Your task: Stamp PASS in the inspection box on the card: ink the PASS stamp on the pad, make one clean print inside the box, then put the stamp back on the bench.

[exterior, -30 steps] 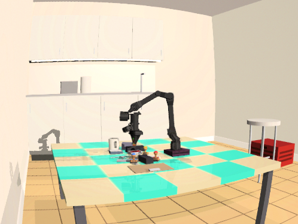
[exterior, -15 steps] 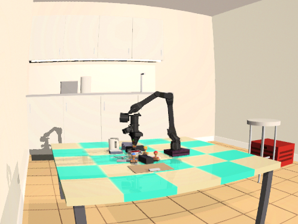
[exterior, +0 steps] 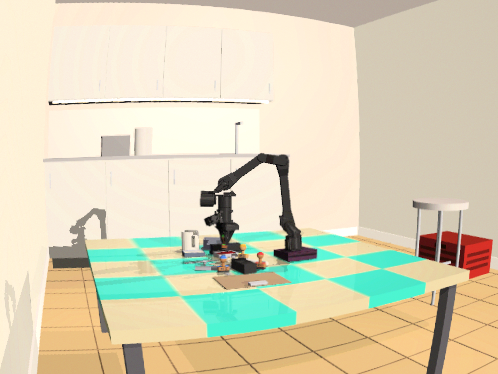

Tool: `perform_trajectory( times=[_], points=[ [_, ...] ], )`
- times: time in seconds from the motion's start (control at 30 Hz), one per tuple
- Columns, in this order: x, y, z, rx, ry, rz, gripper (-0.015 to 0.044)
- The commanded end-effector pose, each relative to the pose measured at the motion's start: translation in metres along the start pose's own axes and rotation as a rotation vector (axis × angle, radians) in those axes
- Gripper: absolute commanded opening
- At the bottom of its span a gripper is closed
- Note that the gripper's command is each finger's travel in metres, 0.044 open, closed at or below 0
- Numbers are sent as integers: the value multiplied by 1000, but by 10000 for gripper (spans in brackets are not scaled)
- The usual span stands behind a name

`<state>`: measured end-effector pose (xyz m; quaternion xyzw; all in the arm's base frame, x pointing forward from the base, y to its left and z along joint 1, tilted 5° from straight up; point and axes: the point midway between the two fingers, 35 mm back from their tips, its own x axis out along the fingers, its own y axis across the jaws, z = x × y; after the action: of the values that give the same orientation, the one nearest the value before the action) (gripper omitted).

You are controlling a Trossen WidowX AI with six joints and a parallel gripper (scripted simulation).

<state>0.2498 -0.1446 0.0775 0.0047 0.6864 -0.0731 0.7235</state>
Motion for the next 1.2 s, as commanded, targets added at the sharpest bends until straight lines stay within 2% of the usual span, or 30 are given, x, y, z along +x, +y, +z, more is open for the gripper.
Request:
perform_trajectory(
  times=[0.0,1.17],
  points=[
    [5,1,-2,-5,6,5,0],
    [17,1,-3,1,6,5,0]
  ],
)
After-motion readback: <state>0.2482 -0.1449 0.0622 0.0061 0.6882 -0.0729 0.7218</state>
